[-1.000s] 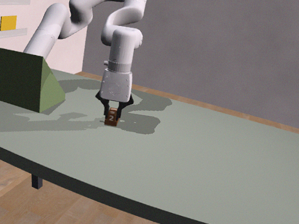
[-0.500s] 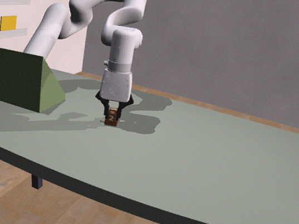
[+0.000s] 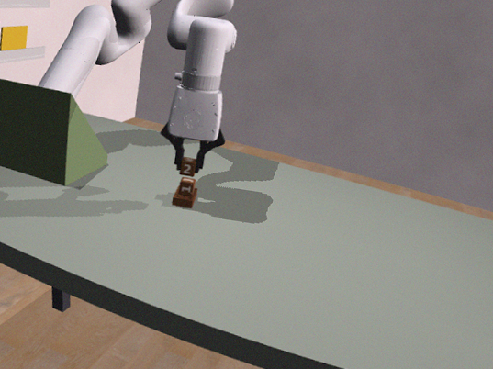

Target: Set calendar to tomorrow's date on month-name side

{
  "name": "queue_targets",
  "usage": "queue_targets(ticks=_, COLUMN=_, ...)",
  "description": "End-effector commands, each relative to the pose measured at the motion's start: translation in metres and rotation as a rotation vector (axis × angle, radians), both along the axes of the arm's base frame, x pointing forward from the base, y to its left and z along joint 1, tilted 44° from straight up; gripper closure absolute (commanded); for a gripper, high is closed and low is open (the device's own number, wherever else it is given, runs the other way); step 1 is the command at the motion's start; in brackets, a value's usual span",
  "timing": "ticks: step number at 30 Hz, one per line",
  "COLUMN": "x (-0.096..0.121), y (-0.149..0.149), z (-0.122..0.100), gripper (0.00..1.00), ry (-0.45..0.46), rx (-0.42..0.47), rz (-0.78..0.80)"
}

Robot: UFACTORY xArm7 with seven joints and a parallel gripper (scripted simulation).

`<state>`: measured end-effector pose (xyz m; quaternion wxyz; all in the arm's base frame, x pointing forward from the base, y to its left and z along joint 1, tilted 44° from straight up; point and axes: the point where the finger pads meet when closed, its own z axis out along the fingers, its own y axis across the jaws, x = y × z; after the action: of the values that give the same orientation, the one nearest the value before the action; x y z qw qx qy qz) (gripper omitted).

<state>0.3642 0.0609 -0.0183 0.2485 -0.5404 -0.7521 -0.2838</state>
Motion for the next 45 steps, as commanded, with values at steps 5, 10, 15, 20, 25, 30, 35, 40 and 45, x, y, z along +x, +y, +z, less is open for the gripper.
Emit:
queue_targets(ticks=5, x=0.003, y=-0.029, z=0.032, gripper=0.73, ry=0.002, rx=0.001, rz=0.003)
queue_targets(ticks=10, x=0.003, y=-0.030, z=0.033, gripper=0.73, ry=0.002, rx=0.001, rz=0.003)
queue_targets(ticks=15, x=0.003, y=-0.030, z=0.033, gripper=0.73, ry=0.002, rx=0.001, rz=0.003)
queue_targets(ticks=20, x=0.004, y=-0.031, z=0.031, gripper=0.73, ry=-0.017, rx=0.001, rz=0.022)
queue_targets(ticks=25, x=0.010, y=-0.041, z=0.021, gripper=0.73, ry=-0.148, rx=0.009, rz=0.158)
queue_targets(ticks=30, x=0.013, y=-0.047, z=0.014, gripper=0.73, ry=-0.239, rx=0.016, rz=0.253)
queue_targets(ticks=35, x=0.017, y=-0.054, z=0.006, gripper=0.73, ry=-0.331, rx=0.024, rz=0.350)
queue_targets(ticks=40, x=0.020, y=-0.061, z=-0.002, gripper=0.73, ry=-0.430, rx=0.034, rz=0.453)
queue_targets(ticks=45, x=0.023, y=-0.067, z=-0.011, gripper=0.73, ry=-0.529, rx=0.045, rz=0.555)
